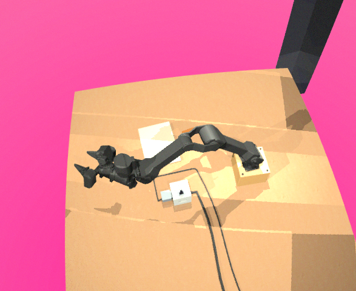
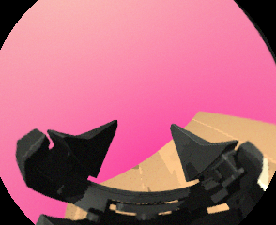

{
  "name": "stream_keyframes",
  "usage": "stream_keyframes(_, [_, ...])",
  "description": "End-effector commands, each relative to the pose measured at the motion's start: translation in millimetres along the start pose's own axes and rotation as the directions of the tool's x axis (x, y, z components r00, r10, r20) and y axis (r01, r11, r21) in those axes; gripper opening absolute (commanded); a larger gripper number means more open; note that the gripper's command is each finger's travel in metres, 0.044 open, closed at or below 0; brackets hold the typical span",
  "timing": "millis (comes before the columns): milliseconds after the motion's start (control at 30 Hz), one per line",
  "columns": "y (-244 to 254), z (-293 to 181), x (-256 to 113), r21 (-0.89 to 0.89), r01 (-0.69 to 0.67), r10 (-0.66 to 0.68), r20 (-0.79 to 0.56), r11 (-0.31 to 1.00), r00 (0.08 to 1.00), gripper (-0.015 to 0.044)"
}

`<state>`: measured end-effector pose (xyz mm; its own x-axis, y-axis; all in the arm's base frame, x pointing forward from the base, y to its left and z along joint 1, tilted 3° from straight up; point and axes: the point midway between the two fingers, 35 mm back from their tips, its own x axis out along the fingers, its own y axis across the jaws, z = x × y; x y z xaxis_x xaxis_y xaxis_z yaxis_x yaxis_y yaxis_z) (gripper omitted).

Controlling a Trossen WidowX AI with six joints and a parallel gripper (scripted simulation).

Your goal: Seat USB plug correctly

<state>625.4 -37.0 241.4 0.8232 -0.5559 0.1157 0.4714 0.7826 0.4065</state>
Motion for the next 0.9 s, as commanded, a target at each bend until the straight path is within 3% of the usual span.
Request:
stream_keyframes(0, [0.3,-1.9,-0.9,0.003,-0.002,0.002,-0.014,1.0,1.0,0.0426])
stream_keyframes(133, [-2.2,-41.2,-29.1,0.074,0.005,0.017,-0.298,0.997,0.955,0.044])
stream_keyframes(267, [-22.2,-79.4,-81.9,0.126,0.137,-0.036,-0.592,0.983,0.805,0.044])
stream_keyframes(567, [-48.4,-99.3,-137.5,0.102,0.313,-0.122,-0.775,0.944,0.62,0.044])
stream_keyframes(867, [-84.2,-105.8,-208.9,-0.012,0.534,-0.243,-0.898,0.846,0.366,0.044])
